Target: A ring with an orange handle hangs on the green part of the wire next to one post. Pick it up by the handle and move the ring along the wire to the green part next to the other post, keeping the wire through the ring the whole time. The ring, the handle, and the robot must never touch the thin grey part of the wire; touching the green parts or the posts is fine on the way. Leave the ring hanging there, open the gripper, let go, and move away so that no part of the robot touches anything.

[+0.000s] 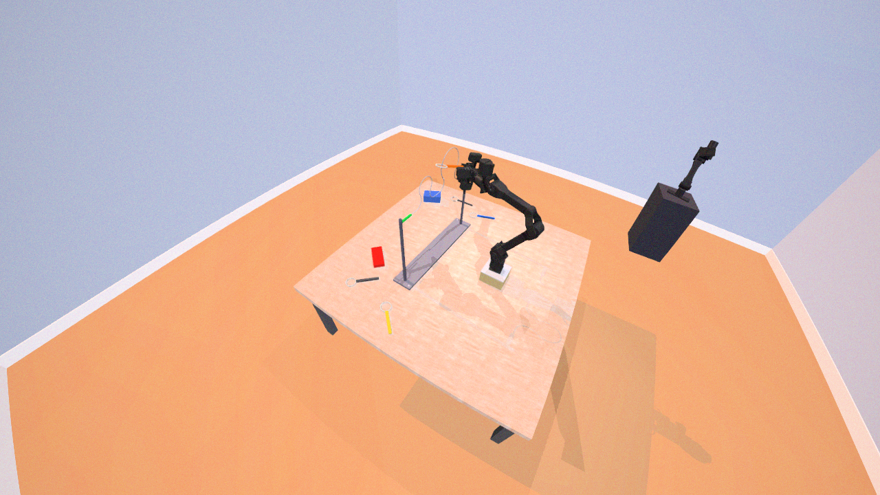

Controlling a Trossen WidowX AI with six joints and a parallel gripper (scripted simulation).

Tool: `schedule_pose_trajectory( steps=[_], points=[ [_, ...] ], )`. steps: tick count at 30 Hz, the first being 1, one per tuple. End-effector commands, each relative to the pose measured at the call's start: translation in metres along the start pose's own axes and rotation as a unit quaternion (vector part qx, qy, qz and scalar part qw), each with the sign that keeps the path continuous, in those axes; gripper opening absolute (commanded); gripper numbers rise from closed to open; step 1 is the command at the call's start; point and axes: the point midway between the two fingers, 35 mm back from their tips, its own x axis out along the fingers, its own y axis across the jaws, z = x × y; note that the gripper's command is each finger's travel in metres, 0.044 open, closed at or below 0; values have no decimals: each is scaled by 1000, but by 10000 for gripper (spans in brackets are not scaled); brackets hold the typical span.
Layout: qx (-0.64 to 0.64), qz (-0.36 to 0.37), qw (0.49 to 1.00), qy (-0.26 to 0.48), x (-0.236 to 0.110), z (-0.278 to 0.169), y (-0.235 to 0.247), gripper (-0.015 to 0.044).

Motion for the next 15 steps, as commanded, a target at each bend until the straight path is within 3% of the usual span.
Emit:
schedule_pose_trajectory(
  steps=[1, 15],
  points=[
    [-24, -16, 1000, -2, -1, -1, -3, -150],
    [-99, -59, 993, -12, 0, 0, -9, -150]
  ],
)
